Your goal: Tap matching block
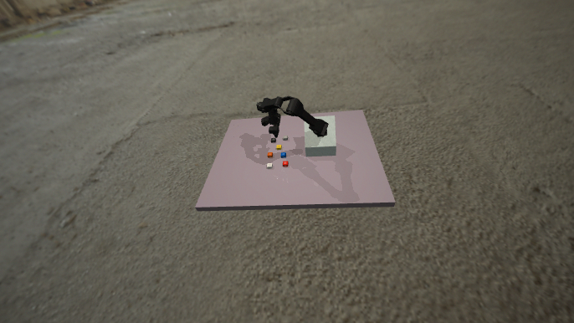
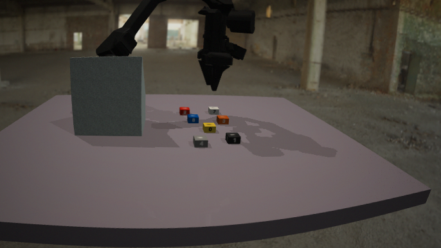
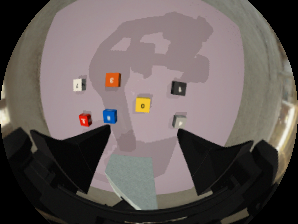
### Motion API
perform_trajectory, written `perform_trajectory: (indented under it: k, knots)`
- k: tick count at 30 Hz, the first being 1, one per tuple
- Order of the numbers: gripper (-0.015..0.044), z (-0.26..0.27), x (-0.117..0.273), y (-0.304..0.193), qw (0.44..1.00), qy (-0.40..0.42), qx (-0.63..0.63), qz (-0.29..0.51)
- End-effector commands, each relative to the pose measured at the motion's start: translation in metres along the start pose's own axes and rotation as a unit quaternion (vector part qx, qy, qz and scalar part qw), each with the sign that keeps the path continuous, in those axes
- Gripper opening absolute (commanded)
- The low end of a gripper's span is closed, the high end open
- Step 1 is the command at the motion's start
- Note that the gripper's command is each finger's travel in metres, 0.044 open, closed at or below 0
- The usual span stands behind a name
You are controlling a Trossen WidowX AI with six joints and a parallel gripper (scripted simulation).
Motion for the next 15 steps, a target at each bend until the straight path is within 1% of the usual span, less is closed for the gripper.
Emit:
perform_trajectory:
  k: [1,4,11,15]
  knots:
    - [0.04,0.001,0.0,-0.001,1.0,0.002,-0.004,0.0]
    - [0.04,0.008,0.0,-0.004,1.0,0.002,-0.004,0.0]
    - [0.04,0.072,0.001,-0.054,1.0,0.004,-0.005,0.002]
    - [0.04,0.077,0.0,-0.06,1.0,0.004,-0.005,0.002]
Point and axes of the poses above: the point midway between the two fingers, 35 mm back from their tips, its own x axis back along the fingers, its own z axis across the jaws, y = z × x, the point moved 1 cm from there along x, back along the fingers, and after that the axes turned 11 degrees about -x, right-handed, at the moved point
